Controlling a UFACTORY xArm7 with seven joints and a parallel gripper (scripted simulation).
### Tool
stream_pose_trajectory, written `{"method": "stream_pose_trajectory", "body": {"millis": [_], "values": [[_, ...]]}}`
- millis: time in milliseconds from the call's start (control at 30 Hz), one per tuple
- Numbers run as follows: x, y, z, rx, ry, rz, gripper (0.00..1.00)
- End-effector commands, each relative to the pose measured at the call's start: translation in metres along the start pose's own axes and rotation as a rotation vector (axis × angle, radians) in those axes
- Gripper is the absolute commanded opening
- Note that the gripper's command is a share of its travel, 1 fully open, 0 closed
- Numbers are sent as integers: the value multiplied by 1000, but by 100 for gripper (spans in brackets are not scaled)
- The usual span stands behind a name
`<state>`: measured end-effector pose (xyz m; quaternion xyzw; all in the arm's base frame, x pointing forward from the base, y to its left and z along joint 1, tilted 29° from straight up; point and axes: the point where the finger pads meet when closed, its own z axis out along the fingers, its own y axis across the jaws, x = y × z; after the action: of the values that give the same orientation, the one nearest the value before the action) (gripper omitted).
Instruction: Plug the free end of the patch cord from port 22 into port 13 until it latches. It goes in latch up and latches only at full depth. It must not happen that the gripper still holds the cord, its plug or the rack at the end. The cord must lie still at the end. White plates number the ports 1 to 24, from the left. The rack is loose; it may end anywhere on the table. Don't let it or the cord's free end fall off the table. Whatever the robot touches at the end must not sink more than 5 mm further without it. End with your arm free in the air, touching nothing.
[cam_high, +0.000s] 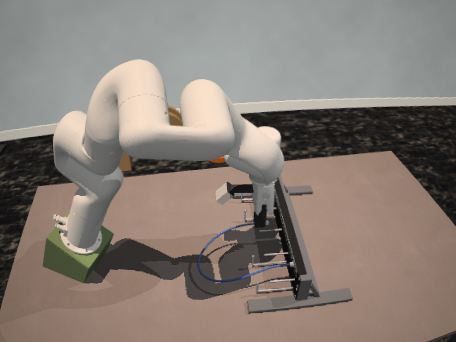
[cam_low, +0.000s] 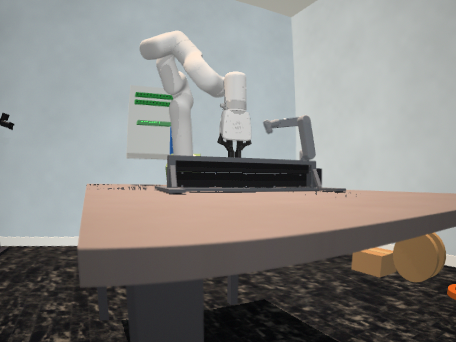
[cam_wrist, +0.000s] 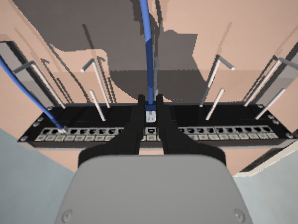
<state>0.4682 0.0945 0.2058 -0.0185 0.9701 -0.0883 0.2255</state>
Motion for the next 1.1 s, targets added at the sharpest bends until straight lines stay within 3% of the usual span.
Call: {"method": "stream_pose_trajectory", "body": {"millis": [0, 1067], "values": [[-6, 1, 4, -2, -2, 0, 0], [-16, 2, 14, -2, -2, -1, 0]]}}
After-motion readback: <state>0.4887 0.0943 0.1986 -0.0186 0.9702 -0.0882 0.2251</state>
